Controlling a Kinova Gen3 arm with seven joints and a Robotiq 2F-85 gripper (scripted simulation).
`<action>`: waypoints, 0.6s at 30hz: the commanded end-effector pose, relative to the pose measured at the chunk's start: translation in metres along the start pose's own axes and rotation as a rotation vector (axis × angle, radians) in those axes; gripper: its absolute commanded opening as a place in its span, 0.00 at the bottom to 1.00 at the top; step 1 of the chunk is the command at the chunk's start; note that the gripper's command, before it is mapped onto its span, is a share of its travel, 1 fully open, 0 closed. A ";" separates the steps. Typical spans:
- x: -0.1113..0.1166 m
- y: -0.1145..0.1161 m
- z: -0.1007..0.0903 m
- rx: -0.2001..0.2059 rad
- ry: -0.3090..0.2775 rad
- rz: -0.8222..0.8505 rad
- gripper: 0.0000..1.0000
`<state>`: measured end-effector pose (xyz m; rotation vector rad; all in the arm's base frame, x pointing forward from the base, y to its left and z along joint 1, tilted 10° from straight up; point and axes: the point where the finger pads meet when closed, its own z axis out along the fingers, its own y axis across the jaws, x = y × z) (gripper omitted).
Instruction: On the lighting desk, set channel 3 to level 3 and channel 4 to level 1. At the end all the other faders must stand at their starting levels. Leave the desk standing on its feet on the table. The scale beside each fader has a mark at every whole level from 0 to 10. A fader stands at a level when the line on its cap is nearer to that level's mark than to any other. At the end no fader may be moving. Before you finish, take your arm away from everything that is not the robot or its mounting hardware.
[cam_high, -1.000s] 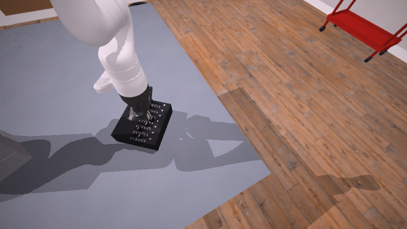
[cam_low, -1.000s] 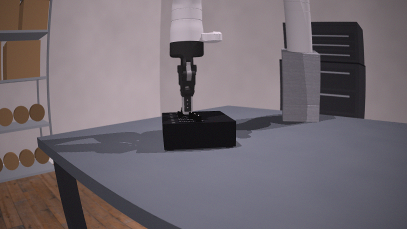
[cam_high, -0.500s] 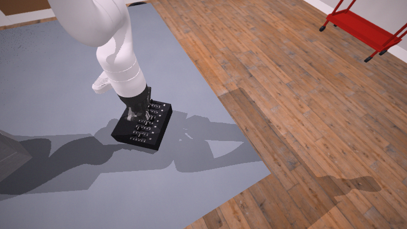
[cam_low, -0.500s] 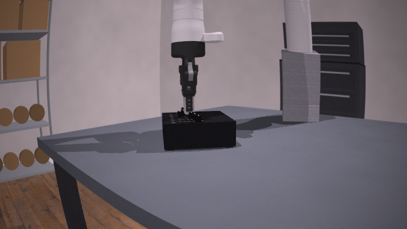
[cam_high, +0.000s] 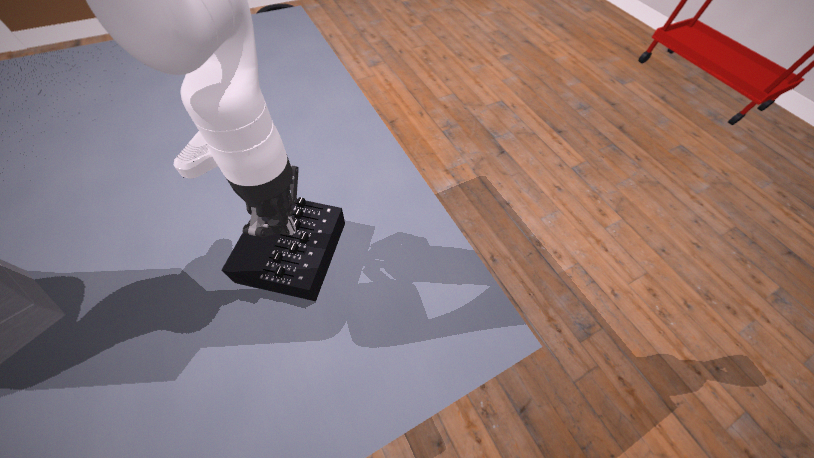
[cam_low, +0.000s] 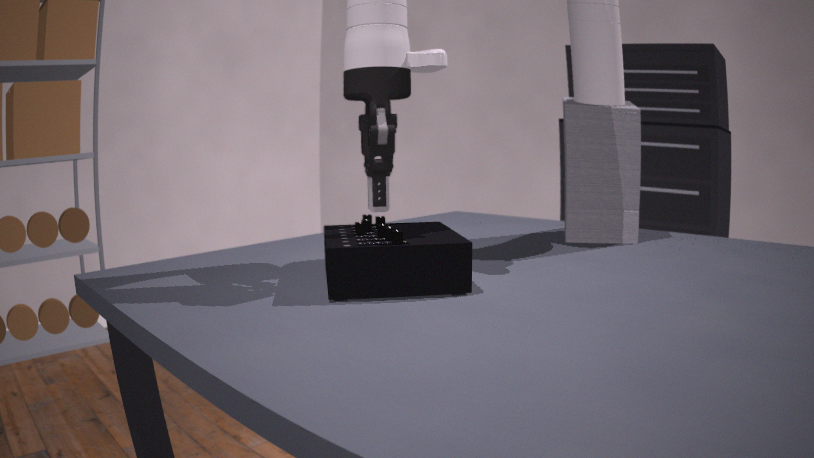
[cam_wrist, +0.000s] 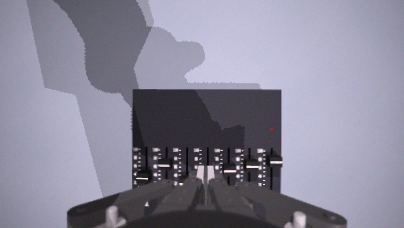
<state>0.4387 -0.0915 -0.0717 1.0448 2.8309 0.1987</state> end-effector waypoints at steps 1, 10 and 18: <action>-0.001 0.001 -0.014 -0.001 -0.005 -0.012 0.00; -0.001 0.001 -0.022 -0.001 -0.005 -0.012 0.00; -0.001 0.001 -0.022 -0.001 -0.005 -0.012 0.00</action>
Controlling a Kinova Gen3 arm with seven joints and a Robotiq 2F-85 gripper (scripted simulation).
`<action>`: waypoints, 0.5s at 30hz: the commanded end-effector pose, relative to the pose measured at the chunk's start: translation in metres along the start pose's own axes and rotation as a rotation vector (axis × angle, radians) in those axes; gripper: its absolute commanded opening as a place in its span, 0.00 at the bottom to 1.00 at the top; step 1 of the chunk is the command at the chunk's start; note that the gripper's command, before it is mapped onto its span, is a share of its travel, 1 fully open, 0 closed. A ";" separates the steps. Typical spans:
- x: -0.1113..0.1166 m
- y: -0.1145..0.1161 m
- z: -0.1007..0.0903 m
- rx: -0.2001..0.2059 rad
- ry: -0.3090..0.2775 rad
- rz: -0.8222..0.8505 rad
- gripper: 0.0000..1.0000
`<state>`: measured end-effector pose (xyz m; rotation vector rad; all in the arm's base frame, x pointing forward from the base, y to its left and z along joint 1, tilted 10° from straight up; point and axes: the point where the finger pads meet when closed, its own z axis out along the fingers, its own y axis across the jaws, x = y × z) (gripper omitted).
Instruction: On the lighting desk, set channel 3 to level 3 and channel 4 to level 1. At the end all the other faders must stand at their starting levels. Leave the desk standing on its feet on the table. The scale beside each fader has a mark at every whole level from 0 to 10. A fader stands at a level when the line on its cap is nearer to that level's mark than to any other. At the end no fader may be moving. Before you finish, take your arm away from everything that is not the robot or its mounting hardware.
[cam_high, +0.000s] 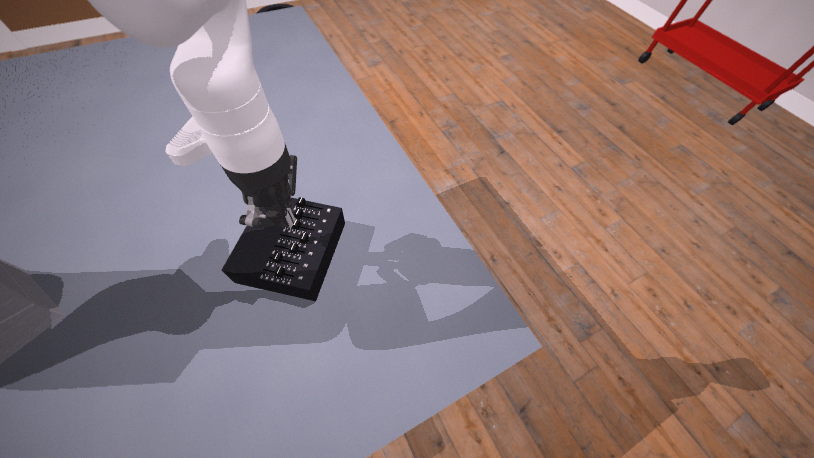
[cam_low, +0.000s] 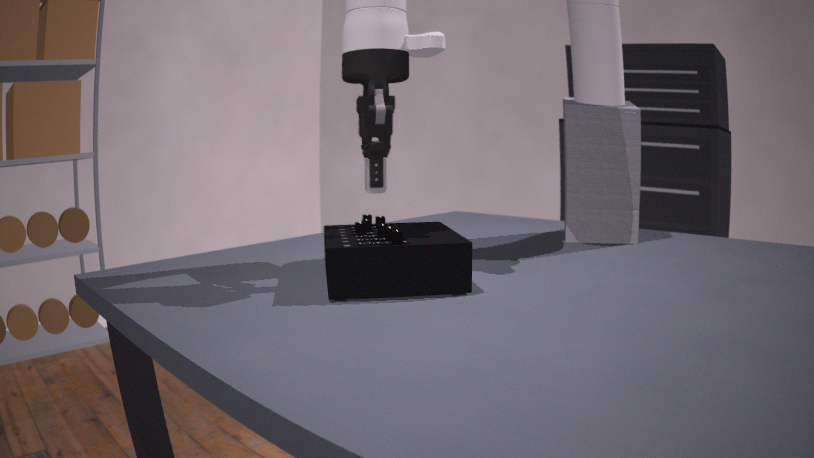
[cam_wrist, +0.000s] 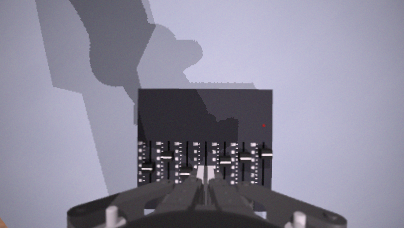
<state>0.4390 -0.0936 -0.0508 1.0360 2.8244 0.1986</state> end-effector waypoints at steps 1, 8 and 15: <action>0.002 -0.001 -0.002 0.002 0.003 -0.007 0.00; 0.002 -0.001 -0.003 0.002 0.003 -0.007 1.00; 0.002 -0.001 -0.024 0.002 0.003 -0.007 1.00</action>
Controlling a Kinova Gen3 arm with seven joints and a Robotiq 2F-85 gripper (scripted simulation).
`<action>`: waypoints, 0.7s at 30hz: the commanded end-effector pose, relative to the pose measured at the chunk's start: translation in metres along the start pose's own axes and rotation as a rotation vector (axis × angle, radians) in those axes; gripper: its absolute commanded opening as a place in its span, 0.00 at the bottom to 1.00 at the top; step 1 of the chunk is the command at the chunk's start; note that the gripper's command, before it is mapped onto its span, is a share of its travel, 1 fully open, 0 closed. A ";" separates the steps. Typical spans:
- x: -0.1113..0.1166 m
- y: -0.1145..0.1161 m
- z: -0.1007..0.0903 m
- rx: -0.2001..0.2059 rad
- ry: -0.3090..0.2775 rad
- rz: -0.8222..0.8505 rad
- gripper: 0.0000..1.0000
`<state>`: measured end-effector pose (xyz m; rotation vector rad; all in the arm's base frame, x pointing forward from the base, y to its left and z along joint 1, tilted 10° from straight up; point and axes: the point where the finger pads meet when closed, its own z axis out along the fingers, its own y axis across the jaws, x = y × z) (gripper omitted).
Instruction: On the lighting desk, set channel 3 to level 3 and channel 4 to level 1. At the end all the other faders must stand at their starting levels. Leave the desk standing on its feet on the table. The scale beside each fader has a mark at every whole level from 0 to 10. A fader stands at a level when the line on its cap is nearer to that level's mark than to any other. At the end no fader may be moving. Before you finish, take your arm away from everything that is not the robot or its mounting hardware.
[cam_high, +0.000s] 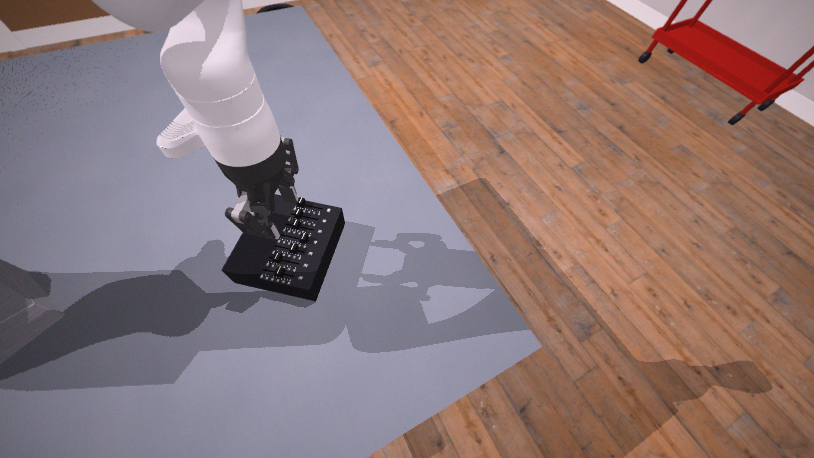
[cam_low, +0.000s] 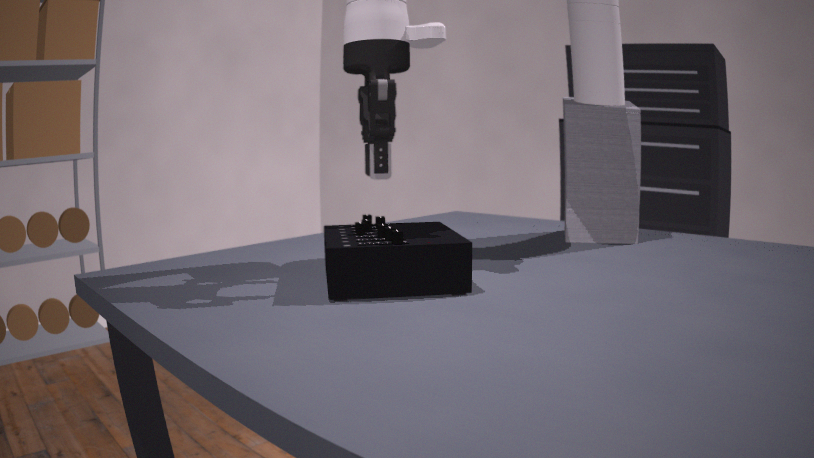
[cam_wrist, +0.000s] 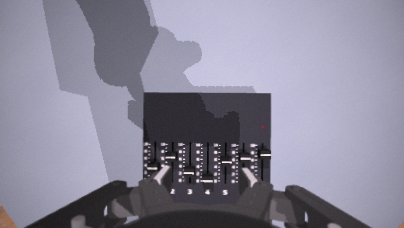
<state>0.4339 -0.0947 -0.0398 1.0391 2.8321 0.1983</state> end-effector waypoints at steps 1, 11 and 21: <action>-0.001 0.001 -0.017 -0.001 -0.004 -0.008 1.00; 0.000 0.001 -0.054 -0.001 -0.004 -0.008 1.00; 0.000 0.001 -0.069 -0.001 -0.004 -0.008 1.00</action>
